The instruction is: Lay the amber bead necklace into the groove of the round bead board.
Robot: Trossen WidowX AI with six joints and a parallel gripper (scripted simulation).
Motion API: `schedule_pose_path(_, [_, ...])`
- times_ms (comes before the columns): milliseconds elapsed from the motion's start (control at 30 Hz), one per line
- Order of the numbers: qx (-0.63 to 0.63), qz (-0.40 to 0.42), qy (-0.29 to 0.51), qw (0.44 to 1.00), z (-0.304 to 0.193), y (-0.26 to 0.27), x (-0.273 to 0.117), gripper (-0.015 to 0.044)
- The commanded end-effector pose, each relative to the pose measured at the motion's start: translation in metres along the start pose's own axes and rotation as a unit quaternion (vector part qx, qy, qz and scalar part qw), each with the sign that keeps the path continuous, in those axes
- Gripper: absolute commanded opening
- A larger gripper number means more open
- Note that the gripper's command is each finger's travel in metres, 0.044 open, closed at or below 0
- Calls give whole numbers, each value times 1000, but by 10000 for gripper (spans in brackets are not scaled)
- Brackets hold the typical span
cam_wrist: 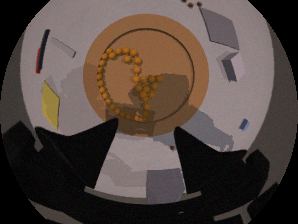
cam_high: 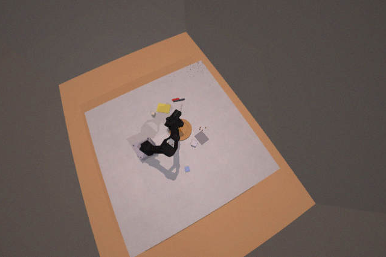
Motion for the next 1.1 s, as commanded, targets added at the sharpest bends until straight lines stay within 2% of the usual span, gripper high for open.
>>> schedule_pose_path(0, [-1, 2, 1, 1000, 3, 1, -8, 151])
schedule_pose_path(67, [-1, 2, 1, 1000, 3, 1, -5, 120])
schedule_pose_path(200, [-1, 2, 1, 1000, 3, 1, 8, 120])
schedule_pose_path(333, [2, 3, -2, 1000, 3, 1, 1, 120])
schedule_pose_path(1067, [-1, 1, 1, 1000, 2, 0, 32, 120])
Point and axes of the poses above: the point midway between the two fingers, 35 mm back from their tips, its own x axis out along the fingers, its own y axis across the jaws, z = x × y, the point moved 8 cm from there along -x, back along the fingers, and after that the axes turned 4 degrees about -x, right-handed, at the moved point
